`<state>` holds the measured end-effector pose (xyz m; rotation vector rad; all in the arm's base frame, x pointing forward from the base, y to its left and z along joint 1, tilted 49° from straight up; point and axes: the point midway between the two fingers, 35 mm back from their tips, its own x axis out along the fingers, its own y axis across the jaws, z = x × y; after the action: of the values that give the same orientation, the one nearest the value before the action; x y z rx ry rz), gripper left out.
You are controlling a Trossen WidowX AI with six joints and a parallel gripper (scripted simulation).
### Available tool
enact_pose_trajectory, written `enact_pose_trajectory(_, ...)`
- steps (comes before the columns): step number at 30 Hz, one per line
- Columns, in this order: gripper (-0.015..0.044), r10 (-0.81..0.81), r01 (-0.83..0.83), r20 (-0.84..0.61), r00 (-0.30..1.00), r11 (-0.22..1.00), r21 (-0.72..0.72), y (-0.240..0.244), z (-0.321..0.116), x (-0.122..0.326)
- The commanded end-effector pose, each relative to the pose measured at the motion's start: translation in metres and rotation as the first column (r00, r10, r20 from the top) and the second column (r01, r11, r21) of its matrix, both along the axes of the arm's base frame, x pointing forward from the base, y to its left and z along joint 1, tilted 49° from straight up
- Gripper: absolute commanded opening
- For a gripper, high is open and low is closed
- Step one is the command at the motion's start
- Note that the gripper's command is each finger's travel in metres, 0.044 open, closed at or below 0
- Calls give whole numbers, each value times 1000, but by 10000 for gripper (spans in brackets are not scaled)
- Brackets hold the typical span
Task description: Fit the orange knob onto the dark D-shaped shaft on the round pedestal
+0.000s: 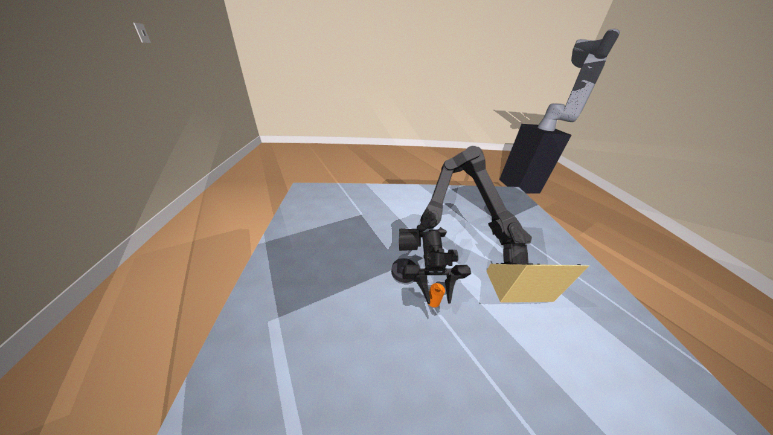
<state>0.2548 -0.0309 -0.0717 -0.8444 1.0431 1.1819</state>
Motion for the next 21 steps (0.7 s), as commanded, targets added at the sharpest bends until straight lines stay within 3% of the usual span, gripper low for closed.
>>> enact_pose_trajectory(1,260,0,0,0,1000,1000,2,0,0,0)
enact_pose_trajectory(3,260,0,0,0,1000,1000,2,0,0,0)
enact_pose_trajectory(10,440,0,0,0,1000,1000,2,0,0,0)
enact_pose_trajectory(17,440,0,0,0,1000,1000,2,2,2,1)
enact_pose_trajectory(21,440,0,0,2,1000,1000,1,41,37,12)
